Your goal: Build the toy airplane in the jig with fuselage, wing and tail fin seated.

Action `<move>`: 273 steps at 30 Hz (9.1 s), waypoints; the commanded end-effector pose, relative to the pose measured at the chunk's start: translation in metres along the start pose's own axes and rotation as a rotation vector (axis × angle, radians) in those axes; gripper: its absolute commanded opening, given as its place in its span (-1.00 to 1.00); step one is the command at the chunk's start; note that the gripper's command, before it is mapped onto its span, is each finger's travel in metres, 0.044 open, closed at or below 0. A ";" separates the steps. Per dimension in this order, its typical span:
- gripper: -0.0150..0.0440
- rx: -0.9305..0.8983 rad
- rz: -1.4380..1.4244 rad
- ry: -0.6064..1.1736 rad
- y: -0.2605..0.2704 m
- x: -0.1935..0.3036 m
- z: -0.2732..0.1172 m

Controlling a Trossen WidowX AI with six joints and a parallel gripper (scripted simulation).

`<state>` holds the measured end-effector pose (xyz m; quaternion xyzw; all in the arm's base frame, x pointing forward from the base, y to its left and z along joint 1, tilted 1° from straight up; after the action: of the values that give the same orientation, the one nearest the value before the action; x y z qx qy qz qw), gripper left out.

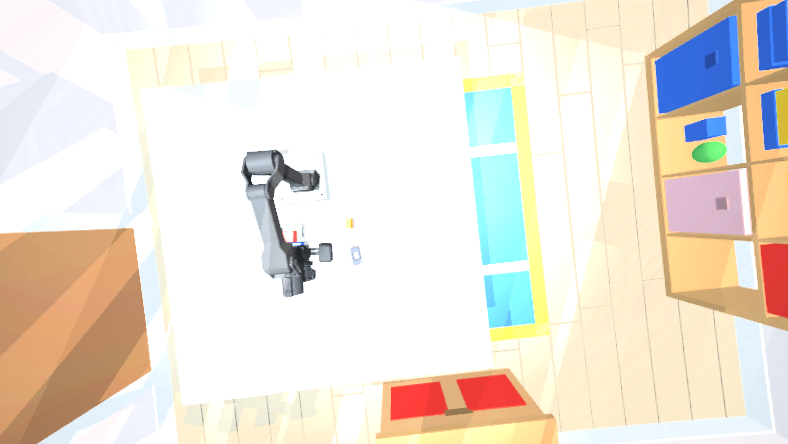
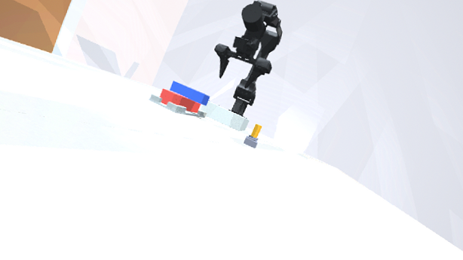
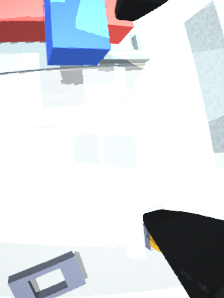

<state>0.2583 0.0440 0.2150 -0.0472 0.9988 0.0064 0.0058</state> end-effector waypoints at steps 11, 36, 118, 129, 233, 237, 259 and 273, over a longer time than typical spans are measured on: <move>1.00 -0.017 0.005 0.010 0.118 0.089 0.000; 1.00 -0.017 0.005 0.010 0.120 0.090 0.078; -0.49 -0.014 -0.006 0.013 0.126 0.083 0.057; -0.49 -0.016 0.000 0.011 0.123 0.084 0.024; -0.49 -0.003 0.018 -0.015 -0.033 -0.064 0.022; -0.49 -0.001 0.018 -0.014 -0.044 -0.068 0.024; -0.49 0.007 0.016 -0.008 -0.109 -0.086 0.039; -0.27 0.008 0.016 -0.007 -0.126 -0.088 0.043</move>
<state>0.3568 -0.0714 0.1722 -0.0373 0.9993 0.0048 0.0088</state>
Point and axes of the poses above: the point midway between the two fingers, 35 mm back from their tips, its own z axis out along the fingers, its own y axis across the jaws, x = y × z, the point moved 9 cm from there along -z, back along the fingers, and after that the axes turned 1 degree about z, right-handed, at the moved point
